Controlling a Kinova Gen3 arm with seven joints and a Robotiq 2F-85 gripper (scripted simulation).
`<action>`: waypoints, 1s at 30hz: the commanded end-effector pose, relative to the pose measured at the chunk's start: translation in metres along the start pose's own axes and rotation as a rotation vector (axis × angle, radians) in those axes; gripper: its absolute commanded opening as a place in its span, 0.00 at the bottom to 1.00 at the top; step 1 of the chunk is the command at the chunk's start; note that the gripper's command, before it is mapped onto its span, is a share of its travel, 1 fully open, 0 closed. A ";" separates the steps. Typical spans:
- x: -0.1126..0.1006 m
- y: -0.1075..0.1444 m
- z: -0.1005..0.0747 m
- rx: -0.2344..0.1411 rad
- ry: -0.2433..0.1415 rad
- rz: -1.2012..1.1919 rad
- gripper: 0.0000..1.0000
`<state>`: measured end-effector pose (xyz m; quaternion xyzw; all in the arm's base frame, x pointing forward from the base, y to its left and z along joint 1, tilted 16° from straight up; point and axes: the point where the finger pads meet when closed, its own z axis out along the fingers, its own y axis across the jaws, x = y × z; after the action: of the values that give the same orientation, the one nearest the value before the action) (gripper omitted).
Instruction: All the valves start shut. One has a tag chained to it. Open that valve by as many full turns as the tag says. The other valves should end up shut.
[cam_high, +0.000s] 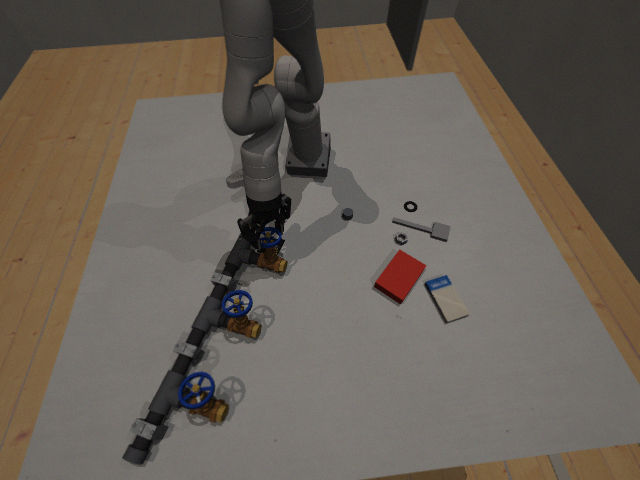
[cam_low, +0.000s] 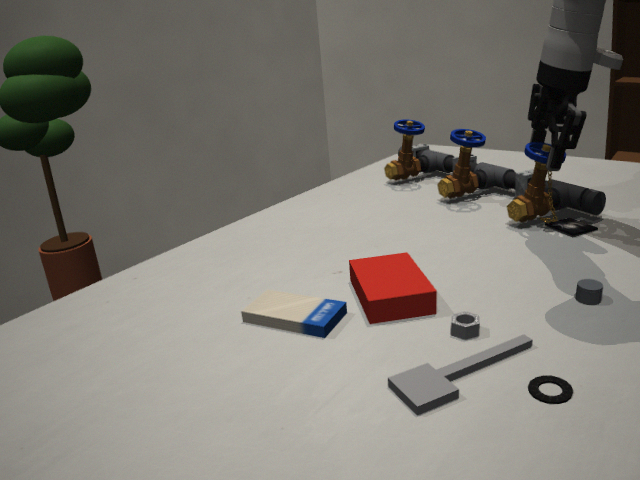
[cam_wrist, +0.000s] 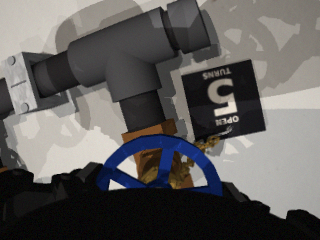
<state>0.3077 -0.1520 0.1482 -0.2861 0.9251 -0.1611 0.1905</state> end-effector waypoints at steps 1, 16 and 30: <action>0.000 0.000 0.000 0.012 0.000 -0.004 0.71; 0.000 0.000 0.000 0.012 0.000 -0.004 1.00; 0.000 0.000 0.000 0.012 0.000 -0.004 1.00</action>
<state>0.3077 -0.1520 0.1479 -0.2871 0.9237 -0.1664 0.1914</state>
